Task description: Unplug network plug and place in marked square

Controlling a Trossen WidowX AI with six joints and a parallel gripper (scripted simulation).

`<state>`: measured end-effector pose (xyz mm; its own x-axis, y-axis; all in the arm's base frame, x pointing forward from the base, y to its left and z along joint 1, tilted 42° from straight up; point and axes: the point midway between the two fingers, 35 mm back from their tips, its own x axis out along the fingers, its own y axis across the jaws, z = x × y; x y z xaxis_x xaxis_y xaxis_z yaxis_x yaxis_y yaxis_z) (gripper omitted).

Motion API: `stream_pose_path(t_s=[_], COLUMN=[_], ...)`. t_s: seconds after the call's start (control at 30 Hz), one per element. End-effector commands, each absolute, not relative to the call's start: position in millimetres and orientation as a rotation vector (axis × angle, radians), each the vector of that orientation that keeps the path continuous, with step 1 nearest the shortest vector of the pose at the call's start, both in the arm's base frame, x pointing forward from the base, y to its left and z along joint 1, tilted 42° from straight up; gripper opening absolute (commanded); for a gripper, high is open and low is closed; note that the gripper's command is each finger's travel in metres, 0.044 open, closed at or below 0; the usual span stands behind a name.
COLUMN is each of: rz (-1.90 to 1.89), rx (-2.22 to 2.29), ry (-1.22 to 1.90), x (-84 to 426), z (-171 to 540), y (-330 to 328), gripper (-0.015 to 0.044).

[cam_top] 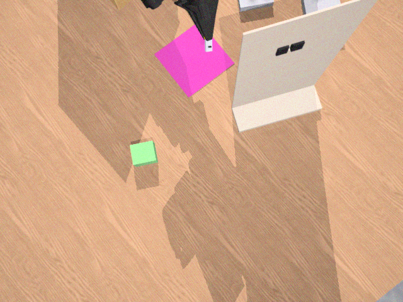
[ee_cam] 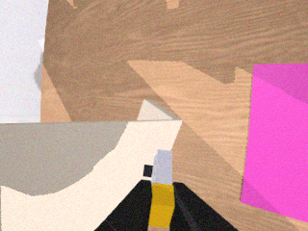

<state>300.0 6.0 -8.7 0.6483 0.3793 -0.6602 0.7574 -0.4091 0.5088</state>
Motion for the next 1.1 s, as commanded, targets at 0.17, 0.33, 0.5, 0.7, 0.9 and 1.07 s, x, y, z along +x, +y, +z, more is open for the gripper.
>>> stream_pose_path(t_s=[0.17,0.33,0.5,0.7,0.9,1.07], rz=[-0.615,-0.631,-0.637,-0.638,-0.639,-0.639], rx=[2.019,2.023,2.028,2.027,2.026,2.026], ry=[1.053,1.146,1.19,1.191,1.191,1.191], x=[283.5,272.8,267.4,267.5,267.4,267.1], z=[-33.8,-45.7,-50.9,-54.9,-60.2,-64.4], y=[11.8,15.7,17.8,20.7,24.6,27.9], gripper=[0.0,0.0,0.0,0.0,0.0,0.0])
